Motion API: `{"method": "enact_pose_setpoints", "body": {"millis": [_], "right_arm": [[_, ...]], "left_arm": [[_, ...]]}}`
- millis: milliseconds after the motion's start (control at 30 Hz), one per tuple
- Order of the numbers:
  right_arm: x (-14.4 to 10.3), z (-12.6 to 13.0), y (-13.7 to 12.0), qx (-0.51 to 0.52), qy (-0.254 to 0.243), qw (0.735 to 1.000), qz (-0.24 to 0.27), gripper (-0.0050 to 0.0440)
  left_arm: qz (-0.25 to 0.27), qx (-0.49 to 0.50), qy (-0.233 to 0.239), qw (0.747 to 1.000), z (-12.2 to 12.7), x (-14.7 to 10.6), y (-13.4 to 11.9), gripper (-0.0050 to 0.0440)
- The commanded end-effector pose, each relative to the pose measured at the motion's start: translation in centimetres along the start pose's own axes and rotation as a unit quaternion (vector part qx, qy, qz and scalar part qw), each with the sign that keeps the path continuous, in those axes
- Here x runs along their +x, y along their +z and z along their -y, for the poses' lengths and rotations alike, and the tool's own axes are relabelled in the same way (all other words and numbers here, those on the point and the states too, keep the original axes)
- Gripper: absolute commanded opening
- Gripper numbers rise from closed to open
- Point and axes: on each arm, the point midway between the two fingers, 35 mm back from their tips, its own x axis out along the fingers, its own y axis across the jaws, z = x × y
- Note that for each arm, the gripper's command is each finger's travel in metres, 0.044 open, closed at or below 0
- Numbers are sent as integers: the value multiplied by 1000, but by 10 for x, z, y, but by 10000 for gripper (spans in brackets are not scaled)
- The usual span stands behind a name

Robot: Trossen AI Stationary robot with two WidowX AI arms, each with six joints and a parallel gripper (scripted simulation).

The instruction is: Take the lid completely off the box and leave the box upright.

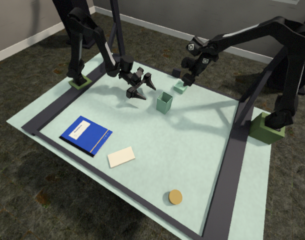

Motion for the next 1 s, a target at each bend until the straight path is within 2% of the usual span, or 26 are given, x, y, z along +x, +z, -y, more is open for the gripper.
{"method": "enact_pose_setpoints", "body": {"millis": [0,133,367,467,600,667,833,967], "right_arm": [[-13,14,32,6,-2,1000,26,440],[-22,24,46,6,-4,999,35,440],[-56,62,97,5,-12,998,66,440],[-70,77,120,6,-14,996,83,440],[-90,96,162,13,-17,992,124,440],[-90,96,162,13,-17,992,124,440],[-112,121,190,8,-22,991,134,440],[-133,142,218,6,-26,988,150,440]], "left_arm": [[48,-4,4,999,-5,-30,5,376],[75,-5,6,997,-7,-43,3,376],[194,-10,15,981,-16,-105,-8,376],[254,-13,19,967,-21,-136,-14,376],[336,-16,23,941,-27,-178,-21,376],[336,-16,23,941,-27,-178,-21,376],[441,-20,29,897,-35,-232,-29,376],[532,-24,36,846,-43,-281,-36,376]]}}
